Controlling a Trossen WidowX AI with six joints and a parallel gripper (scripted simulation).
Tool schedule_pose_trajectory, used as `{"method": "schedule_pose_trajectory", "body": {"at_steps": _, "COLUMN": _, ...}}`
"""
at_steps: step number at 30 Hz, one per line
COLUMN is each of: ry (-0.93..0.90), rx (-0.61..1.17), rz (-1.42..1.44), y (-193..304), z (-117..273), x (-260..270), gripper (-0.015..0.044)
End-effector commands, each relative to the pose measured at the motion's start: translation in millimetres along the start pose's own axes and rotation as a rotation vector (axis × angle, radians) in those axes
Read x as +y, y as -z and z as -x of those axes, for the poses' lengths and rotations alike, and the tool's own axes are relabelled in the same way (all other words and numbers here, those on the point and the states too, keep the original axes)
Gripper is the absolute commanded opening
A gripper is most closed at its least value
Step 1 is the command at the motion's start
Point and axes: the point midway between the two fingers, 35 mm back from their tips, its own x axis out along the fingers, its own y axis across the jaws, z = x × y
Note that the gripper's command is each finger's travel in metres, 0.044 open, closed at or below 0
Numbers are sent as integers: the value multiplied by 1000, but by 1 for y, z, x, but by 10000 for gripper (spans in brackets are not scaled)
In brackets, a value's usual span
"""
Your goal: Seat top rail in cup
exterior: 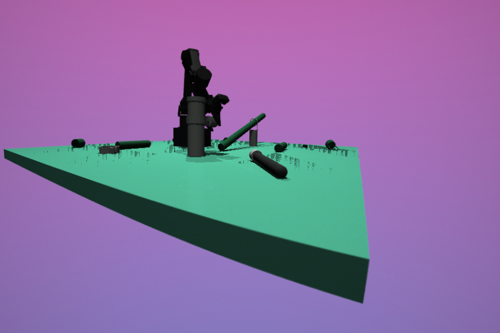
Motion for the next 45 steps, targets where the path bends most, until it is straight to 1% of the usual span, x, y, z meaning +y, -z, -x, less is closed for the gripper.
{"method": "schedule_pose_trajectory", "body": {"at_steps": 1, "ry": -2, "rx": -13, "rz": 29, "y": 1, "z": 2, "x": 3, "gripper": 0}}
{"method": "schedule_pose_trajectory", "body": {"at_steps": 16, "ry": -3, "rx": -54, "rz": 101, "y": 1, "z": 6, "x": 10, "gripper": 0}}
{"method": "schedule_pose_trajectory", "body": {"at_steps": 41, "ry": -3, "rx": -37, "rz": 72, "y": 0, "z": 4, "x": 7, "gripper": 0}}
{"method": "schedule_pose_trajectory", "body": {"at_steps": 45, "ry": -3, "rx": -37, "rz": 72, "y": 0, "z": 4, "x": 7, "gripper": 105}}
